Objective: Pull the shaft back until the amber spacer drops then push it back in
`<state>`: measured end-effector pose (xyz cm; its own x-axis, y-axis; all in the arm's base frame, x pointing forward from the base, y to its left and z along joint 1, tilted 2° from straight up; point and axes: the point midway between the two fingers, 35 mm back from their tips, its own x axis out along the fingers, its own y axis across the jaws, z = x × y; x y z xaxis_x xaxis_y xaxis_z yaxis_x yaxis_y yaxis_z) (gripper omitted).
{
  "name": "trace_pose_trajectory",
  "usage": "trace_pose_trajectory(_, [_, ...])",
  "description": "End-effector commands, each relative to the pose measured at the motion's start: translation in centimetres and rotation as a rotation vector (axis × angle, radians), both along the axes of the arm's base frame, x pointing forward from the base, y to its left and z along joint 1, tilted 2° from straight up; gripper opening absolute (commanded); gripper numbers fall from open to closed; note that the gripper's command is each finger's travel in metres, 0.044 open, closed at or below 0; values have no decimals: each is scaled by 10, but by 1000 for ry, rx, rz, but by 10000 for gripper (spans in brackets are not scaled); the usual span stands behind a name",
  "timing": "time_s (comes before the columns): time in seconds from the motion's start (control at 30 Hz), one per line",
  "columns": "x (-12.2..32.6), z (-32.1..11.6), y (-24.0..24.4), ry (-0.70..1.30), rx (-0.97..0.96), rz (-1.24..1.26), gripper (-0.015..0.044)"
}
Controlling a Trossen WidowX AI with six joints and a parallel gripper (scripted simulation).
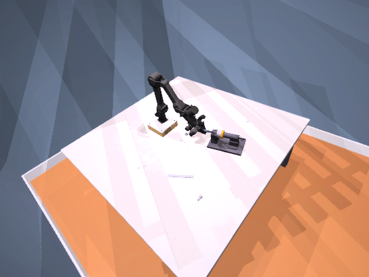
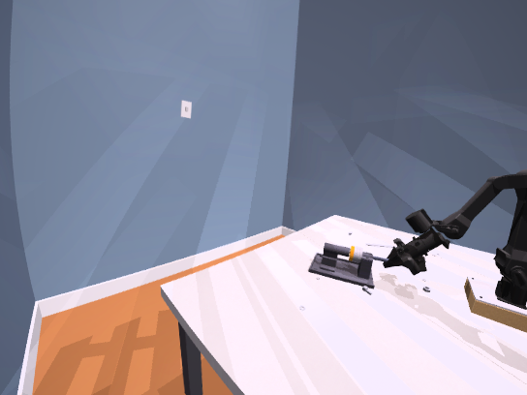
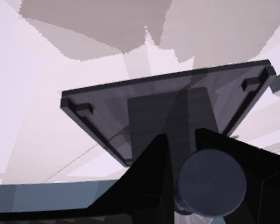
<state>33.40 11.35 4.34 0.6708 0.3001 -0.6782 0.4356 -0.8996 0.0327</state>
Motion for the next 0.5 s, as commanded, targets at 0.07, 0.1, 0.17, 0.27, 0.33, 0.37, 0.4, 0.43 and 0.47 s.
trace_pose_trajectory(0.07, [-1, -1, 0, 1, -2, 3, 0])
trace_pose_trajectory(0.1, [-1, -1, 0, 1, -2, 3, 0])
trace_pose_trajectory(0.17, [-2, -1, -1, 1, -2, 3, 0])
trace_pose_trajectory(0.27, [-2, -1, -1, 1, -2, 3, 0])
trace_pose_trajectory(0.33, [-2, -1, -1, 1, -2, 3, 0])
trace_pose_trajectory(0.37, [-2, -1, -1, 1, -2, 3, 0])
trace_pose_trajectory(0.4, [-2, -1, -1, 1, -2, 3, 0])
trace_pose_trajectory(0.43, [-2, -1, -1, 1, -2, 3, 0])
trace_pose_trajectory(0.47, [-2, -1, -1, 1, -2, 3, 0])
